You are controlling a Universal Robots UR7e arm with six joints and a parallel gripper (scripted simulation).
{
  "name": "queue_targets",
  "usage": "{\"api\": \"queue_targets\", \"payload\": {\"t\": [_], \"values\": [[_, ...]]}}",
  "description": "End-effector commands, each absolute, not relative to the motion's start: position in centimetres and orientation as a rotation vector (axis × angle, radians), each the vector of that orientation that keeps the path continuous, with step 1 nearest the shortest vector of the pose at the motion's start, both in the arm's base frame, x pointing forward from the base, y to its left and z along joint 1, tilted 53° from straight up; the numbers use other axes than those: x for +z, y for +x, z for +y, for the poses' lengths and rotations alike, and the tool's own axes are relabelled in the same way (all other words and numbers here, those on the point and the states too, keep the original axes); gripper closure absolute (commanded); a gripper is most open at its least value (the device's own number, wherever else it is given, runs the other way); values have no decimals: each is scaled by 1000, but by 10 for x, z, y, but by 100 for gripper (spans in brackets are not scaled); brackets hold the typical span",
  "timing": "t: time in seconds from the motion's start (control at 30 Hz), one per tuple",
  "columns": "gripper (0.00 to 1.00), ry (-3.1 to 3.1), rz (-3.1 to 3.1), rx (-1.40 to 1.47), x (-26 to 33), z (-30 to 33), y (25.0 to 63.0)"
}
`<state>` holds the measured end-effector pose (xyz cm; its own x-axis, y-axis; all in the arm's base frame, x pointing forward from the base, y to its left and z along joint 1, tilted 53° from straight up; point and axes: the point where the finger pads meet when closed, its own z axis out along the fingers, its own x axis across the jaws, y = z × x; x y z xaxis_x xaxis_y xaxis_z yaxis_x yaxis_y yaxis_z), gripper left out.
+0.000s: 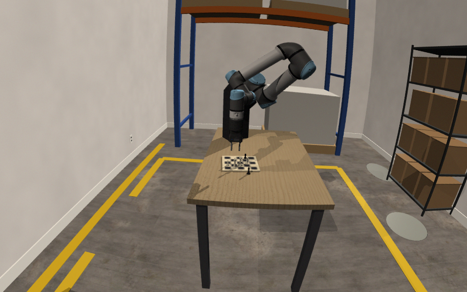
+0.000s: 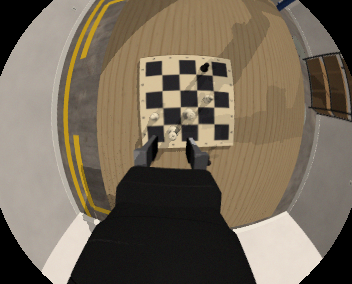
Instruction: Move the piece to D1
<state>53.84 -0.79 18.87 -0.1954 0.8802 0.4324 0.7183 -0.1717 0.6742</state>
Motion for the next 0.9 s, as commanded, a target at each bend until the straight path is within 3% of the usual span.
{"api": "queue_targets", "payload": {"t": [0.0, 0.87], "values": [[21, 1862, 1890, 1301, 186, -6, 542], [21, 1862, 1890, 1301, 167, 8, 563]]}}
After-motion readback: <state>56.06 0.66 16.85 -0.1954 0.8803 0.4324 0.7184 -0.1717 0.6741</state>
